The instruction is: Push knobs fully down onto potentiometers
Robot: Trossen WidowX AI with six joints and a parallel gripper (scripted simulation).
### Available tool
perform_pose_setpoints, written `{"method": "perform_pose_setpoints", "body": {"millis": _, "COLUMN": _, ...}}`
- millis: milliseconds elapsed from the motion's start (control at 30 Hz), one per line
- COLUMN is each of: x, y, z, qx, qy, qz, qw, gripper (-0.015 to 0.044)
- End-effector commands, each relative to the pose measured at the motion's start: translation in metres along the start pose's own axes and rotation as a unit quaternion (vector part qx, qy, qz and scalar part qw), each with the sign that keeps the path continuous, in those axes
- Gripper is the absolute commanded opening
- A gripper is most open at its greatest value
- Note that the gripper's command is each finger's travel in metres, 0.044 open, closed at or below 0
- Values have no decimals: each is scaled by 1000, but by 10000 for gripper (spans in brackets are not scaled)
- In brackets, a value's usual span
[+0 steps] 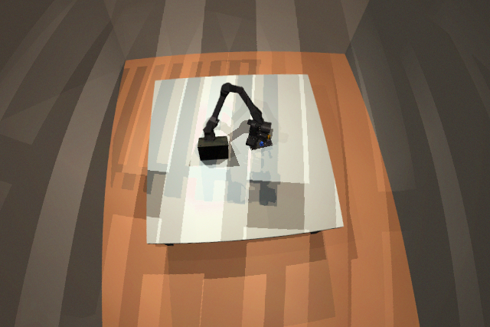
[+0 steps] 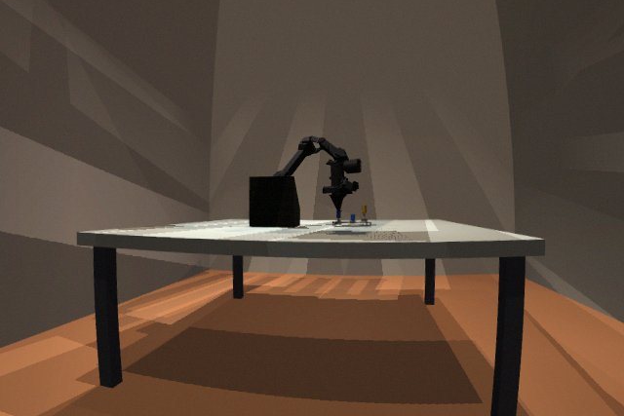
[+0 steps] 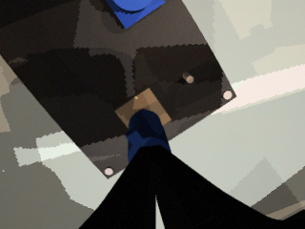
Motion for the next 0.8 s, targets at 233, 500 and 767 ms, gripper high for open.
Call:
{"method": "perform_pose_setpoints", "body": {"millis": 233, "x": -2, "y": 3, "z": 16, "qx": 0, "qy": 11, "qz": -13, "qw": 1000, "gripper": 0}}
{"method": "perform_pose_setpoints", "body": {"millis": 500, "x": -2, "y": 3, "z": 17, "qx": 0, "qy": 11, "qz": -13, "qw": 1000, "gripper": 0}}
{"method": "perform_pose_setpoints", "body": {"millis": 767, "x": -2, "y": 3, "z": 17, "qx": 0, "qy": 11, "qz": -13, "qw": 1000, "gripper": 0}}
Point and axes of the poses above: the point midway between the two fingers, 35 mm back from their tips, its own z axis out along the fingers, its own y axis across the jaws, x = y × z, the point moved 6 cm from there along -z, back along the fingers, and after that the axes turned 4 degrees about -z, right-handed, at the moved point
